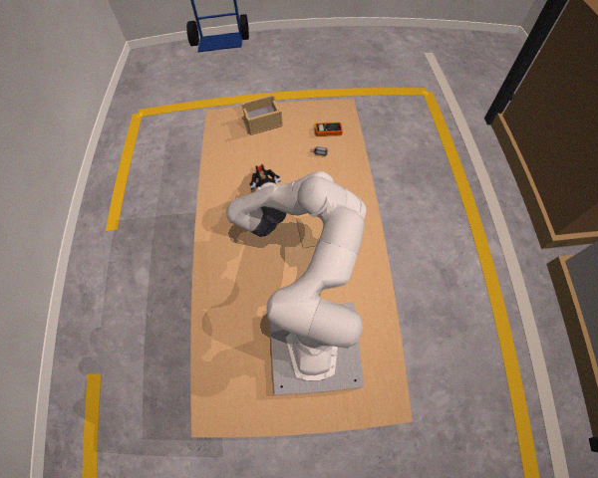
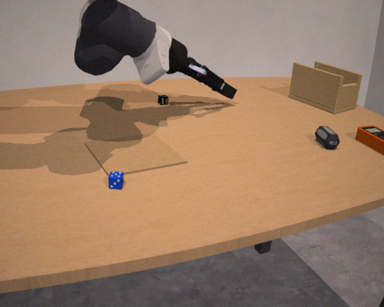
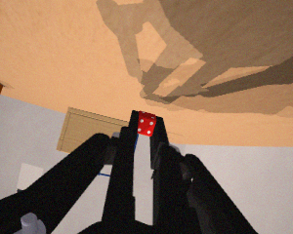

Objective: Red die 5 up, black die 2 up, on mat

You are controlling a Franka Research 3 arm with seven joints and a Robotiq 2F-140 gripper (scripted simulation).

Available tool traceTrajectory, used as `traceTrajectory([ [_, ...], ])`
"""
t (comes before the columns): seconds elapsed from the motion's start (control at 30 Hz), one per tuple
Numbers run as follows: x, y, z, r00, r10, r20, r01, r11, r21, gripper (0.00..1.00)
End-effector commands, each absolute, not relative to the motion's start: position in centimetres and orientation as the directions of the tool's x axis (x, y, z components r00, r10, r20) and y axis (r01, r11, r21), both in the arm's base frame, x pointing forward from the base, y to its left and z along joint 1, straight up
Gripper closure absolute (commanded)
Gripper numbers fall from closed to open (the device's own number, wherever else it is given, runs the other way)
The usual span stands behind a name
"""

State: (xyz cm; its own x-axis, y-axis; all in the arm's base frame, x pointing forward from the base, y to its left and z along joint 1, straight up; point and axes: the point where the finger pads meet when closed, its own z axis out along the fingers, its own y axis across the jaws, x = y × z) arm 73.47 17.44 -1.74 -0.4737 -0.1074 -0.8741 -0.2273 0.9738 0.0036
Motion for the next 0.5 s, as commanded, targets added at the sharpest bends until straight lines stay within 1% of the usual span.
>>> traceTrajectory([
  [0.0, 73.72, 17.54, -2.08, -0.462, -0.108, -0.88, -0.229, 0.973, 0.001, 0.82],
  [0.47, 73.72, 17.54, -2.49, -0.462, -0.108, -0.88, -0.229, 0.973, 0.001, 0.82],
])
